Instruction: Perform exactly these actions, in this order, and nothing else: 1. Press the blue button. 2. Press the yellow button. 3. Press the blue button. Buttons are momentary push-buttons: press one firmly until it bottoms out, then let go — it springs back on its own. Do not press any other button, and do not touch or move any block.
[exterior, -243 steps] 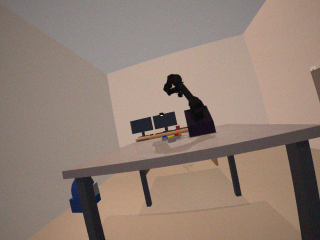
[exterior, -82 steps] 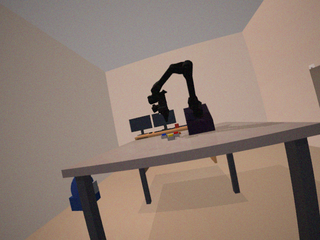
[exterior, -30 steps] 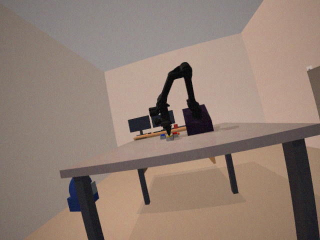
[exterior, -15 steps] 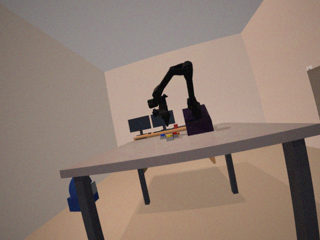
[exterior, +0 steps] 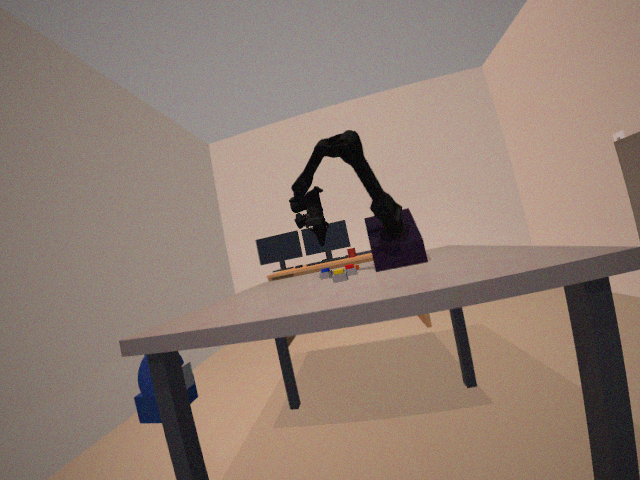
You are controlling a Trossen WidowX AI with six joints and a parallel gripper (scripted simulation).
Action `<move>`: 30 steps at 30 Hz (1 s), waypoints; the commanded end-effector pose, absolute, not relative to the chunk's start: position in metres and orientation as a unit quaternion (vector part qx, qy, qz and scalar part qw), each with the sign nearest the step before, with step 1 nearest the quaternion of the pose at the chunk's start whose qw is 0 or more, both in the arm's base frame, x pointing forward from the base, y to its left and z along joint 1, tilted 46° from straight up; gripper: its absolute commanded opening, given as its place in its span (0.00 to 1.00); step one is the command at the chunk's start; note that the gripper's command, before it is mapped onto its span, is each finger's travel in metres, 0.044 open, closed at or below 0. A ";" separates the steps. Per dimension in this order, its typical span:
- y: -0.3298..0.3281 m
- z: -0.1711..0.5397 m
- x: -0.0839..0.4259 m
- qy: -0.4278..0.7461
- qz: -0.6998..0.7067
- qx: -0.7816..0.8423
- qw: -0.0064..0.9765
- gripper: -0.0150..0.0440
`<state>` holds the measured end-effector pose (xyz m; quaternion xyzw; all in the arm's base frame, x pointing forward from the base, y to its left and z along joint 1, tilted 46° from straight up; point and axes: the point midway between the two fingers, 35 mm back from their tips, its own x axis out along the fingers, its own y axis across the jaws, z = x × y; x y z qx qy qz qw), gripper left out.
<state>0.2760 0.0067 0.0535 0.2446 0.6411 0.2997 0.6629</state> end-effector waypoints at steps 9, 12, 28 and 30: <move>-0.061 -0.022 0.309 0.640 0.300 0.242 0.664 0.29; -0.058 -0.025 0.310 0.640 0.300 0.242 0.665 0.29; -0.012 -0.069 0.309 0.639 0.301 0.243 0.664 0.29; -0.010 -0.072 0.310 0.639 0.301 0.243 0.664 0.29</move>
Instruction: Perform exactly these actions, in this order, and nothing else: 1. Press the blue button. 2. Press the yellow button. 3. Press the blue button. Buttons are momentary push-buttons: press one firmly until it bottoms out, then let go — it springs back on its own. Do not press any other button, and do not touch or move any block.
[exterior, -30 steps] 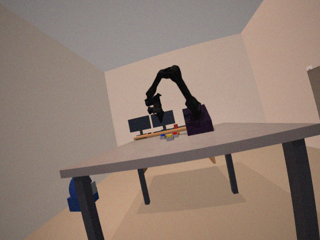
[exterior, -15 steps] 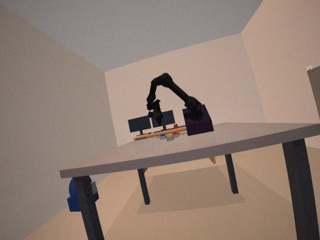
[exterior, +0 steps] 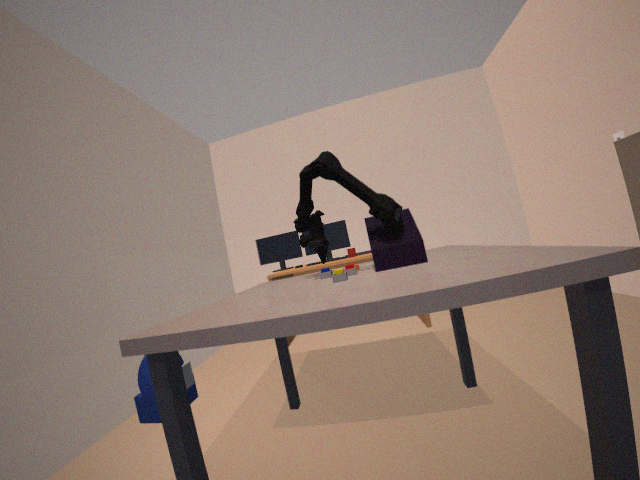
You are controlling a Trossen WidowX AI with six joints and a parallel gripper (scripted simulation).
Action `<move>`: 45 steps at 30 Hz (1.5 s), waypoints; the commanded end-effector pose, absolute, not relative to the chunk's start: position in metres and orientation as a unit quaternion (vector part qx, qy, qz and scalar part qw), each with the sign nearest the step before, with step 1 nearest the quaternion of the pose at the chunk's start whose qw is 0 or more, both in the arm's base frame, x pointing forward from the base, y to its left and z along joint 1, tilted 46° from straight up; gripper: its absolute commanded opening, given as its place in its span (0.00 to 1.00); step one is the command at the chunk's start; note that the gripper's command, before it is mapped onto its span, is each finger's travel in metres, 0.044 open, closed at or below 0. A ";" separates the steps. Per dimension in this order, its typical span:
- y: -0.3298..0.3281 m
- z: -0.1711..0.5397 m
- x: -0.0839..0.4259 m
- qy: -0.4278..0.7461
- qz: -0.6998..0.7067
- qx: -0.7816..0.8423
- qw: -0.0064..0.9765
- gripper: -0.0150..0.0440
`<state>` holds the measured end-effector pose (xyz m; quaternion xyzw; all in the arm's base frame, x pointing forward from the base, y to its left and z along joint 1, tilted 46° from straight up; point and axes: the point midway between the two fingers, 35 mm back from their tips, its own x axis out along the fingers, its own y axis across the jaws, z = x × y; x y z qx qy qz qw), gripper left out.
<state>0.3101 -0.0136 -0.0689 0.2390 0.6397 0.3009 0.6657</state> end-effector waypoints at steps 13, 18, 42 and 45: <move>0.006 -0.086 0.309 0.639 0.302 0.244 0.664 0.29; 0.008 -0.088 0.309 0.639 0.302 0.244 0.664 0.29; -0.015 -0.063 0.310 0.640 0.301 0.243 0.664 0.33; 0.002 -0.031 0.315 0.642 0.297 0.238 0.666 0.47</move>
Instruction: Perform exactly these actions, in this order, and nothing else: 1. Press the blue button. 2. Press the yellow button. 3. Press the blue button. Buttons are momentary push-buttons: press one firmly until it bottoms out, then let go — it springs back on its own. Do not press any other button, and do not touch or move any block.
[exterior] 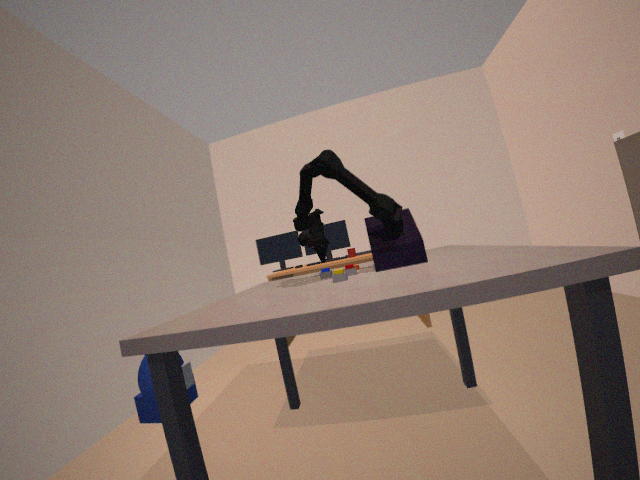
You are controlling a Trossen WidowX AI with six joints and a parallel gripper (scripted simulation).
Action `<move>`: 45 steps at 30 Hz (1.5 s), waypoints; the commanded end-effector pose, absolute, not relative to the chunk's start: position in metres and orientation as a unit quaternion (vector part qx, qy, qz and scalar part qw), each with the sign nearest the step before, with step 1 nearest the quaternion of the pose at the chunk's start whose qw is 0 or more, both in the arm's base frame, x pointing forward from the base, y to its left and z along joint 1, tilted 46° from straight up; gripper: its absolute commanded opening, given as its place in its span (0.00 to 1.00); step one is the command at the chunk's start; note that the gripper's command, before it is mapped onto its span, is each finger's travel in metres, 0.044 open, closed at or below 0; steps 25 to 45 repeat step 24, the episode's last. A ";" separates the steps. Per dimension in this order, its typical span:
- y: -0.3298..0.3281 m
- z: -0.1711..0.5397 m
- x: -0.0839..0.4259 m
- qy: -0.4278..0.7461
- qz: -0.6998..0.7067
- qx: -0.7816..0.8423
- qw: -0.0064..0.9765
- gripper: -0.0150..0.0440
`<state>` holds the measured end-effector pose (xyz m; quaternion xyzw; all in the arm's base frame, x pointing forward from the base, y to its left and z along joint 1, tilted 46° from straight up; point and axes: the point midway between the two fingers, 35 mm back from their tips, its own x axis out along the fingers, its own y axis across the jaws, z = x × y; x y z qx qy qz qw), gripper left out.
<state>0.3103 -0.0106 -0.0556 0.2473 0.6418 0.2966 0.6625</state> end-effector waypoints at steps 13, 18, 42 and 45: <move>0.106 0.133 0.267 0.640 0.297 0.231 0.670 0.93; 0.133 0.175 0.228 0.640 0.304 0.247 0.662 0.93; 0.134 0.176 0.226 0.640 0.304 0.248 0.661 0.93; 0.134 0.176 0.226 0.640 0.304 0.248 0.661 0.93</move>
